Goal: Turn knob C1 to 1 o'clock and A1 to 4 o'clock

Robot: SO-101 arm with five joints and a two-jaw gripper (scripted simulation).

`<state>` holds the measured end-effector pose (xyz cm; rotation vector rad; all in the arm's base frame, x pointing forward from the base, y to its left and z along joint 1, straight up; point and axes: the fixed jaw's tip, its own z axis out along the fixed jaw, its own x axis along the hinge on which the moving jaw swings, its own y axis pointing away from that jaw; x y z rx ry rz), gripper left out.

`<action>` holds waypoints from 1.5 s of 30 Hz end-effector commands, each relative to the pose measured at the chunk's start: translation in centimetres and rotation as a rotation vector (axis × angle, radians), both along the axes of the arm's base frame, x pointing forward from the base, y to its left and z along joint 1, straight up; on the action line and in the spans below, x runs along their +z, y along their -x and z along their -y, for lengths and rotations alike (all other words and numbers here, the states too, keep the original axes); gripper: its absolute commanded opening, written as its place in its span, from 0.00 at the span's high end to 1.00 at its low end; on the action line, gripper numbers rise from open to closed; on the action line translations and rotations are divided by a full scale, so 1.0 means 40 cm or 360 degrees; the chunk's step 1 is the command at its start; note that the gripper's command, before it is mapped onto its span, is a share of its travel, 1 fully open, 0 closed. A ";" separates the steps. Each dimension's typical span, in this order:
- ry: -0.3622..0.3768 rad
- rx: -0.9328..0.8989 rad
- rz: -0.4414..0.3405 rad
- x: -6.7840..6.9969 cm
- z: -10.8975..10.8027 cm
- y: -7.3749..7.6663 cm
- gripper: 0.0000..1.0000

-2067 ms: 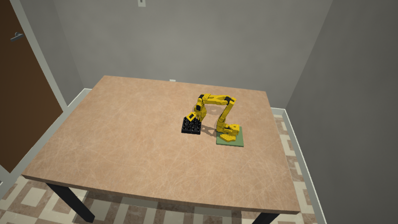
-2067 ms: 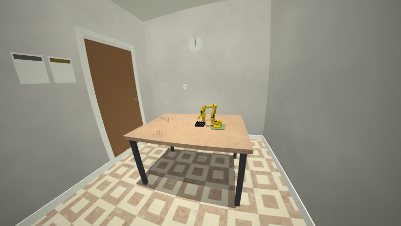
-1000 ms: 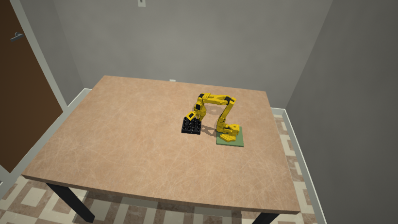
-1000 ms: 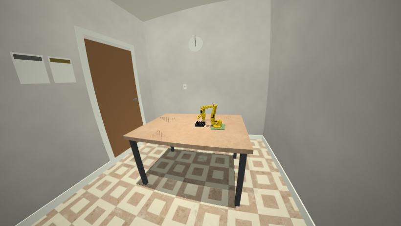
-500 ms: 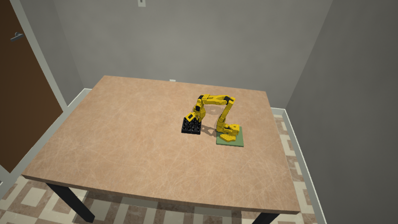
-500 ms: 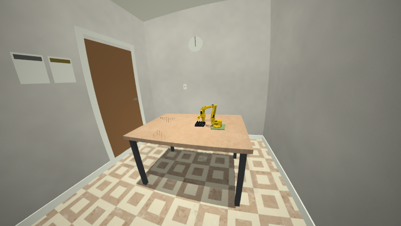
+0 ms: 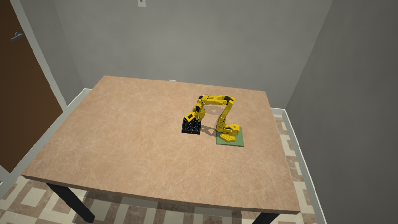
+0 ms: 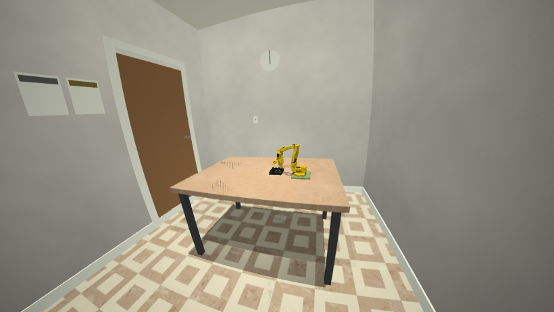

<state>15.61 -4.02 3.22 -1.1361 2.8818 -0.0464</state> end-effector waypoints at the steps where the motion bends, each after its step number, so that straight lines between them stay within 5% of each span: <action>1: -0.0019 -0.0008 -0.0082 -0.029 0.000 0.021 0.90; 11: -0.0019 -0.0008 -0.0082 -0.056 -0.004 0.039 0.90; 45: -0.0019 -0.0008 -0.0082 -0.050 -0.005 0.038 0.90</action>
